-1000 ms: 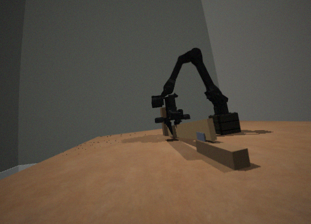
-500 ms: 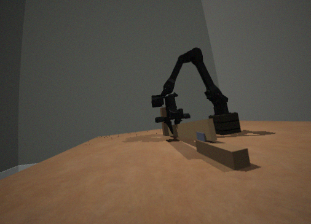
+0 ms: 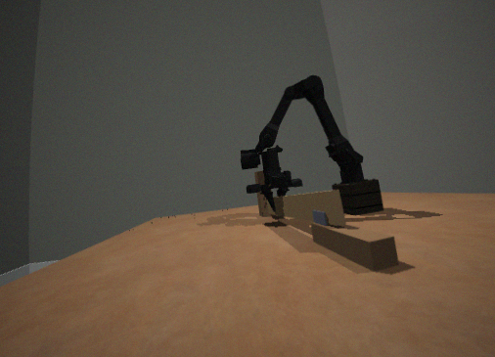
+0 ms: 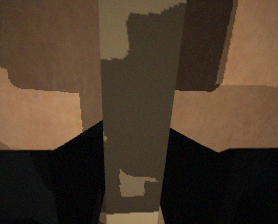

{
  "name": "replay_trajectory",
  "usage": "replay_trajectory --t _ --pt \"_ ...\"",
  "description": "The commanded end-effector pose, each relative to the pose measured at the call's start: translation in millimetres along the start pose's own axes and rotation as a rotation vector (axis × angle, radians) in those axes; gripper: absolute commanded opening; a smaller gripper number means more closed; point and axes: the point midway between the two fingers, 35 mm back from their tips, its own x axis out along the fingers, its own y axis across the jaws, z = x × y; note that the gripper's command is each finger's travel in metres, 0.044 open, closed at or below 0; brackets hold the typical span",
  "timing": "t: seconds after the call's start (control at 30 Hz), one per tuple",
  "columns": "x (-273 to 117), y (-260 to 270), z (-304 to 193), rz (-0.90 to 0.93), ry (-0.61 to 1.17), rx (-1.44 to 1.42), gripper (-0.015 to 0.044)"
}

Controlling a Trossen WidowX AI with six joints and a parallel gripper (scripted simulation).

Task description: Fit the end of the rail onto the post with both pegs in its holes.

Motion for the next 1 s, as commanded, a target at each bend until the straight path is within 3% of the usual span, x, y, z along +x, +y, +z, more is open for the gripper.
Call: replay_trajectory --t 0.0,0.97 --pt "-5 -3 0 -0.011 -0.003 0.0 0.0" --pt "-20 -4 0 -0.012 -0.003 0.0 0.0"
